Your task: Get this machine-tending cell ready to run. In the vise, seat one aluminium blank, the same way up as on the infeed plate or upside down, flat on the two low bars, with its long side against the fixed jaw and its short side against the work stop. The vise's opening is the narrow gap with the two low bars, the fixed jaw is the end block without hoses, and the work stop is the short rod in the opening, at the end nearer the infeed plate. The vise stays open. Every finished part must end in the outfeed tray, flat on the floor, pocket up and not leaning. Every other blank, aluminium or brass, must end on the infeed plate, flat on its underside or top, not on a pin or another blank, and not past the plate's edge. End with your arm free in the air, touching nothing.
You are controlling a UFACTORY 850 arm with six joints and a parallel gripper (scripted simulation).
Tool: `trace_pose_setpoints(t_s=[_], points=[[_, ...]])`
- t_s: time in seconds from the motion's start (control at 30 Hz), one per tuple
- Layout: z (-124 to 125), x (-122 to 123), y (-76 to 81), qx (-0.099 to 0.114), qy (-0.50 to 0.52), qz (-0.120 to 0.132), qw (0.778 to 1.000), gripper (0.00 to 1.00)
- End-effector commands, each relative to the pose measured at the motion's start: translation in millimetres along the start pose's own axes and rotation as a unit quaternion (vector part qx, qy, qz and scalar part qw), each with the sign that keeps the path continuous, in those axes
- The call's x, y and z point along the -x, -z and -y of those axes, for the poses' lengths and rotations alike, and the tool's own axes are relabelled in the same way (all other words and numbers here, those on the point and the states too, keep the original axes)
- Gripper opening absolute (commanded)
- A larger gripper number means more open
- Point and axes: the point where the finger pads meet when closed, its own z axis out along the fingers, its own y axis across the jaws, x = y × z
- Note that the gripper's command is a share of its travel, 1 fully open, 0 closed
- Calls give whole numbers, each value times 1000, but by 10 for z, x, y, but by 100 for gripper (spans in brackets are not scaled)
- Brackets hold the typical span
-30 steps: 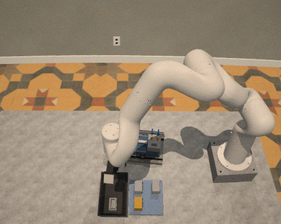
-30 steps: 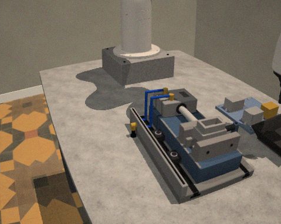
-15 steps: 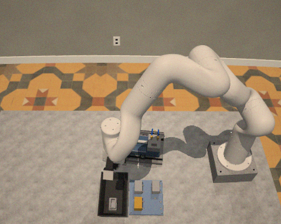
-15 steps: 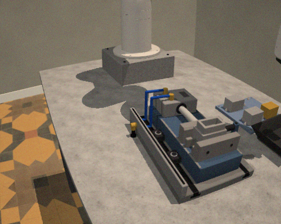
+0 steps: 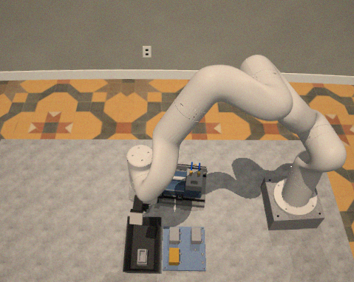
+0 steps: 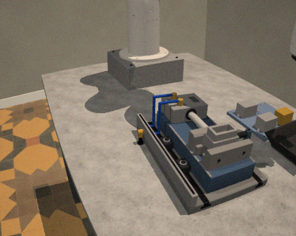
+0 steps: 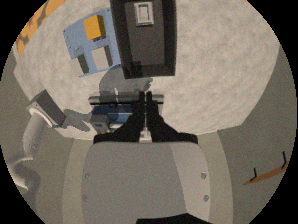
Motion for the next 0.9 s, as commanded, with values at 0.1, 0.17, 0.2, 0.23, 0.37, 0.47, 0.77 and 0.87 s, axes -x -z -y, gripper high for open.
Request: trace_pose_setpoints(t_s=[0.1,0.17,0.2,0.23,0.37,0.47,0.77,0.87], points=[[-79,432,10,1,0,-1,1000,0],[-93,554,10,1,0,-1,1000,0],[-103,651,9,1,0,-1,1000,0],[-110,744,8,0,0,-1,1000,0],[-126,1092,7,0,0,-1,1000,0],[-125,1353,6,0,0,-1,1000,0],[-67,2060,6,0,0,-1,1000,0],[-26,2315,7,1,0,-1,1000,0]])
